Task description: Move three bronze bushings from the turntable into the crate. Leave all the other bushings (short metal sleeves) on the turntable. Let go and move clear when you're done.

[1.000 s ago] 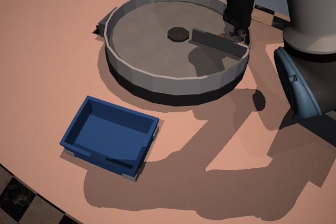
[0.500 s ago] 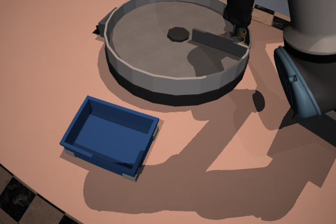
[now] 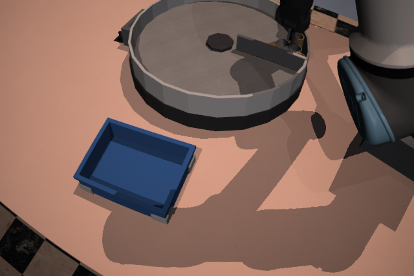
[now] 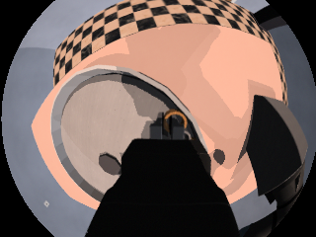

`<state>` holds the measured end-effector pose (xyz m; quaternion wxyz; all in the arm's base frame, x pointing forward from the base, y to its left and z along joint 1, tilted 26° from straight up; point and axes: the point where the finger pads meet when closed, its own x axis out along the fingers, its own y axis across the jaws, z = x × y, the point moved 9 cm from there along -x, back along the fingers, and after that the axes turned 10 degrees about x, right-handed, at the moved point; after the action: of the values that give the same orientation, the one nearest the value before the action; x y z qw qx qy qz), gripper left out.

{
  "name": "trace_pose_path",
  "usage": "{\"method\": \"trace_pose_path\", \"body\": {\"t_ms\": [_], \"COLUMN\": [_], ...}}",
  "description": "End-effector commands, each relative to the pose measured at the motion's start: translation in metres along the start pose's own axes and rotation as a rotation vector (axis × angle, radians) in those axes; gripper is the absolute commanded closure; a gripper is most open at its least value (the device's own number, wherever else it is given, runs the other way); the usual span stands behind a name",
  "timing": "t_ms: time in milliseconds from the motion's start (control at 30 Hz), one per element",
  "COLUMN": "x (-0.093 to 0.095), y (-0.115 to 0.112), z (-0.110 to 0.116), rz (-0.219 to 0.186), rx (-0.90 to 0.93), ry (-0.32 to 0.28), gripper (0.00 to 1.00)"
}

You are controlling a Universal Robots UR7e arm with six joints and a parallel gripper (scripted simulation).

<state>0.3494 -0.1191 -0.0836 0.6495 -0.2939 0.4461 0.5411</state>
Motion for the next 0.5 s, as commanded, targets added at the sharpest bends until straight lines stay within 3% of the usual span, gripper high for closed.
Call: {"method": "trace_pose_path", "body": {"t_ms": [0,467], "x": [-0.0028,-0.0102], "y": [-0.0003,-0.0003], "z": [-0.0002,-0.0002], "rz": [-0.001,-0.001], "rx": [0.000,0.000], "ry": [0.000,0.001], "gripper": [1.00,1.00]}}
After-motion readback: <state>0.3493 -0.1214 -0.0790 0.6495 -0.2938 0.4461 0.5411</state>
